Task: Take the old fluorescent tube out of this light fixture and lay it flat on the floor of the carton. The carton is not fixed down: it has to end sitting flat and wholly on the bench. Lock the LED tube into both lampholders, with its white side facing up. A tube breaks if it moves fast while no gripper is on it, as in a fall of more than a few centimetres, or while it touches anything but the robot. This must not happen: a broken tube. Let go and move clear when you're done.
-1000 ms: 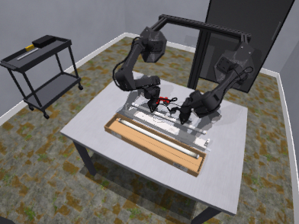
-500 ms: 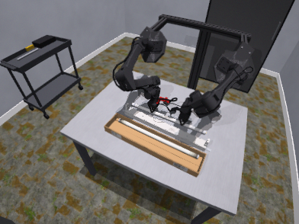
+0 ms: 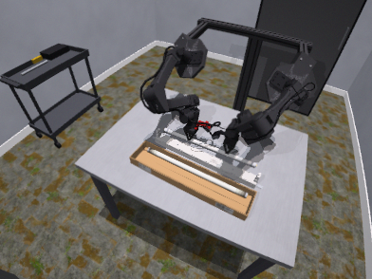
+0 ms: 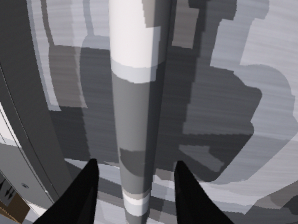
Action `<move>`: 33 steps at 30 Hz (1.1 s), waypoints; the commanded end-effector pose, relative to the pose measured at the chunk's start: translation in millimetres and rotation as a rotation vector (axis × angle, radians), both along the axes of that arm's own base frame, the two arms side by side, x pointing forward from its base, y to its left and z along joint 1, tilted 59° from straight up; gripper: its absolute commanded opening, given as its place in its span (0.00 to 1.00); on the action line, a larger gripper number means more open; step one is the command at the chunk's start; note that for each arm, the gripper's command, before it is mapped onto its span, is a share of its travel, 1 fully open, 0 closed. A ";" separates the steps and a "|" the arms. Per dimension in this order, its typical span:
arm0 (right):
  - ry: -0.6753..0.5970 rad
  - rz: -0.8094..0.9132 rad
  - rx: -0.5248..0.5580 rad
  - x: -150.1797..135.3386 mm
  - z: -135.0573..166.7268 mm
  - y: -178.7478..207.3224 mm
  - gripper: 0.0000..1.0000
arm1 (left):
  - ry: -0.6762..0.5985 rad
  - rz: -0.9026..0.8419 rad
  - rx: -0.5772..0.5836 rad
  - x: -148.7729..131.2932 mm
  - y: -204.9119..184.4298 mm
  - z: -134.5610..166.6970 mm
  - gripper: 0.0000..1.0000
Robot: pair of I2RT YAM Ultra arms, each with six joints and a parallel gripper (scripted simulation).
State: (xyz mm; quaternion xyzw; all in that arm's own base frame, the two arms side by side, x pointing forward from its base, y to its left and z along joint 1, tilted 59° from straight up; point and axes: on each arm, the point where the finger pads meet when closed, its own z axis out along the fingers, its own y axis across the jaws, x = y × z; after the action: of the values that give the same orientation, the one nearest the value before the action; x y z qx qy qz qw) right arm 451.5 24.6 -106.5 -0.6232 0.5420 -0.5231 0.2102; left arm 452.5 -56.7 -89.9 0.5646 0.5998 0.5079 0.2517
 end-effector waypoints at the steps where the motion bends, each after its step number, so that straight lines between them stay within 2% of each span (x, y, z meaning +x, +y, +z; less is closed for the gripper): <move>1: 0.069 0.032 -0.018 -12.2 -22.6 6.2 0.11 | -0.030 0.003 -0.018 -12.6 -9.6 13.5 0.49; 3: 0.069 0.032 -0.018 -12.2 -22.6 6.2 0.11 | -0.030 0.002 -0.018 -19.3 -11.8 16.2 0.49; 4: 0.069 0.032 -0.018 -12.2 -22.6 6.2 0.11 | 0.009 -0.010 -0.004 -9.2 -6.0 4.2 0.49; 5: 0.069 0.032 -0.018 -12.2 -22.6 6.2 0.11 | 0.009 -0.006 -0.018 -8.0 -3.3 6.5 0.49; 10: 0.069 0.032 -0.018 -12.2 -22.6 6.2 0.11 | 0.080 -0.017 -0.023 -22.3 -1.5 -1.8 0.49; 15: 0.069 0.032 -0.018 -12.2 -22.6 6.2 0.11 | 0.168 0.015 -0.043 -38.5 18.1 -8.0 0.49; 18: 0.069 0.032 -0.018 -12.2 -22.6 6.2 0.11 | 0.186 0.002 -0.043 -41.5 13.5 -8.4 0.49; 24: 0.069 0.032 -0.018 -12.2 -22.6 6.2 0.11 | 0.386 0.077 -0.105 -93.2 48.4 -20.6 0.49; 25: 0.069 0.032 -0.018 -12.2 -22.6 6.2 0.11 | 0.300 0.013 -0.160 -55.1 15.7 -1.5 0.49; 26: 0.069 0.032 -0.018 -12.2 -22.6 6.2 0.11 | 0.298 0.024 -0.155 -42.0 6.7 3.5 0.49; 27: 0.069 0.032 -0.018 -12.2 -22.6 6.2 0.11 | 0.387 0.102 -0.103 -60.0 26.8 -7.3 0.49; 29: 0.069 0.032 -0.018 -12.2 -22.6 6.2 0.11 | 0.453 0.147 -0.081 -65.6 29.4 -7.9 0.49; 30: 0.069 0.032 -0.018 -12.2 -22.6 6.2 0.11 | 0.456 0.141 -0.068 -68.9 32.4 -14.4 0.49; 31: 0.069 0.032 -0.018 -12.2 -22.6 6.2 0.11 | 0.392 0.098 -0.110 -48.7 15.9 -1.3 0.49; 33: 0.069 0.032 -0.018 -12.2 -22.6 6.2 0.11 | 0.369 0.111 -0.092 -44.0 16.4 3.6 0.49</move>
State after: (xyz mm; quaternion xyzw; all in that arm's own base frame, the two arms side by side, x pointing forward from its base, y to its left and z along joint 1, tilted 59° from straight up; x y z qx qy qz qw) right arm 451.5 24.6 -106.5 -0.6232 0.5420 -0.5231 0.2102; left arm 412.5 -30.5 -82.5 0.5918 0.6820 0.3984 0.1610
